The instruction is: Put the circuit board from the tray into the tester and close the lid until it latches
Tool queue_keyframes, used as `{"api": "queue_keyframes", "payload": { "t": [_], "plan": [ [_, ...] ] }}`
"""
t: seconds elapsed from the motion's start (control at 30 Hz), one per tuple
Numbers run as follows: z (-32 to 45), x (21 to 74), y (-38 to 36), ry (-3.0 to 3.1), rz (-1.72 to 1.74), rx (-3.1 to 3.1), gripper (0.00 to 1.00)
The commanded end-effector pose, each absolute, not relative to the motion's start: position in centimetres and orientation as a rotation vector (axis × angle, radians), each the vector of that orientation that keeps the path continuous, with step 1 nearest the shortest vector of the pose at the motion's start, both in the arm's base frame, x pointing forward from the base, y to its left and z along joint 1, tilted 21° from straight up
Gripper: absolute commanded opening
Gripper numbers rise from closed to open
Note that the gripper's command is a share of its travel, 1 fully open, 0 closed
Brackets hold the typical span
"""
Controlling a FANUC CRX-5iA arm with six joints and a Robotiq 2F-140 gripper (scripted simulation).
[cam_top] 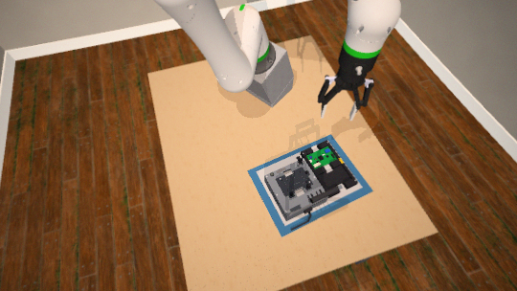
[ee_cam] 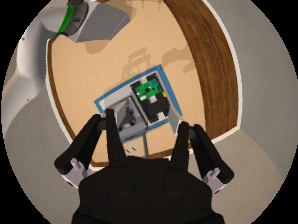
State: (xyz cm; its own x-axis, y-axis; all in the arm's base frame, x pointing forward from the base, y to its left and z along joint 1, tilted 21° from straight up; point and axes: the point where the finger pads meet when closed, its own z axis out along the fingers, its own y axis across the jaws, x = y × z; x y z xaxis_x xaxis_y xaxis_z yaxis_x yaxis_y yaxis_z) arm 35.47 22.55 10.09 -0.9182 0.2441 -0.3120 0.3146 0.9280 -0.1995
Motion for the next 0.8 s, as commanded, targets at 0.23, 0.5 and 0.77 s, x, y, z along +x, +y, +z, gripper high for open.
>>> {"api": "queue_keyframes", "payload": {
  "t": [0.23,0.5,0.77],
  "plan": [
    [10.11,35.48,22.57,2.880,-0.423,-0.064,0.58],
    [10.11,35.48,22.57,2.883,-0.430,-0.119,0.58],
    [9.64,35.55,22.40,2.883,-0.430,-0.119,0.58]
  ]
}}
